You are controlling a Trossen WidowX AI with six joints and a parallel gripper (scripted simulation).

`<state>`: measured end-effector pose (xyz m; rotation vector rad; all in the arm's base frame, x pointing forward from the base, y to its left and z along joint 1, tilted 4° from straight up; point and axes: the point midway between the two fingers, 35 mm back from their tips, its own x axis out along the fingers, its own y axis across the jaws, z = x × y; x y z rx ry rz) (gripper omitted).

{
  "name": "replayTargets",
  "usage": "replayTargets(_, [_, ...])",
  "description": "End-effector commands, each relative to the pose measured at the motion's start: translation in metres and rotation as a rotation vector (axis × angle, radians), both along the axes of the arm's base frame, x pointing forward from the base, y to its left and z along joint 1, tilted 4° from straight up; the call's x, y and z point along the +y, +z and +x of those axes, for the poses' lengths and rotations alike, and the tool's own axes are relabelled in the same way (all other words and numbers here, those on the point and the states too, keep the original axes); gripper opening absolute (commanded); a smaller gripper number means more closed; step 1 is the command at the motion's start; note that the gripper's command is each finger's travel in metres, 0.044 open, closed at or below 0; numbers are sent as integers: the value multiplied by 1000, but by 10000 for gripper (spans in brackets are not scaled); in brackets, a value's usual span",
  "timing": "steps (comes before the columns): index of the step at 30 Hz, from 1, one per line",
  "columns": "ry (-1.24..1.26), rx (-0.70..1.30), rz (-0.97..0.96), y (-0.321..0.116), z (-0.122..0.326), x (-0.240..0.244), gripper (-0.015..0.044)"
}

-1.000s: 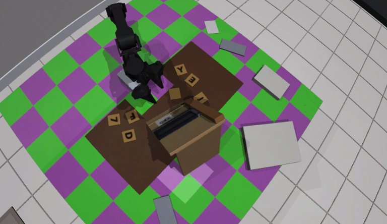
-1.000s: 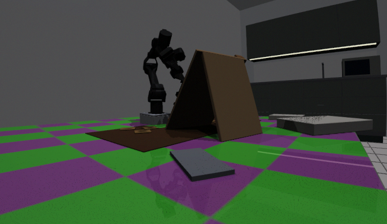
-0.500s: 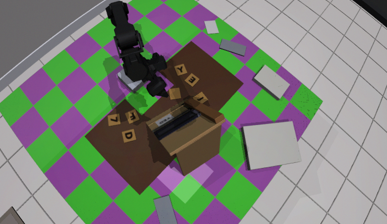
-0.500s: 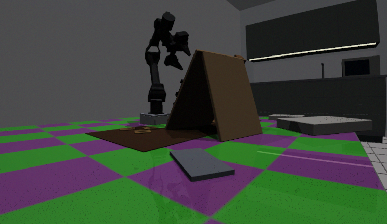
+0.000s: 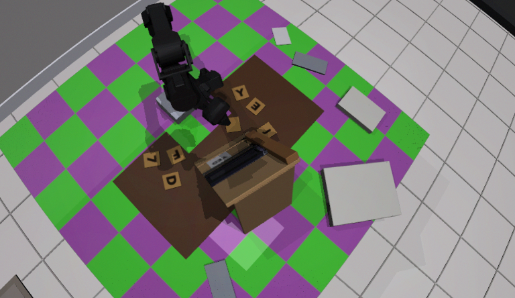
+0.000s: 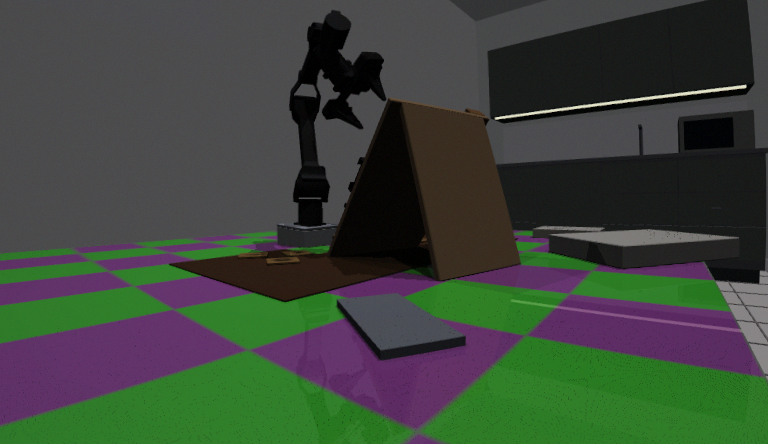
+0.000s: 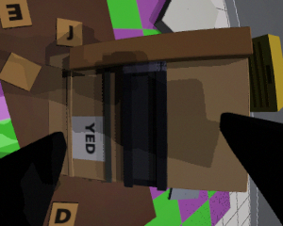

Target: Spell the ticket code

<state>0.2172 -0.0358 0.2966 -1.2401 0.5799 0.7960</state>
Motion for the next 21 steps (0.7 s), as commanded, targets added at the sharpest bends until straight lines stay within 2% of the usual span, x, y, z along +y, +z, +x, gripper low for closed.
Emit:
replayTargets(1, [9, -10, -5, 4, 1, 0, 440])
replayTargets(10, [9, -8, -8, 10, -17, -25, 440])
replayTargets(21, [9, -8, -8, 10, -17, -25, 440])
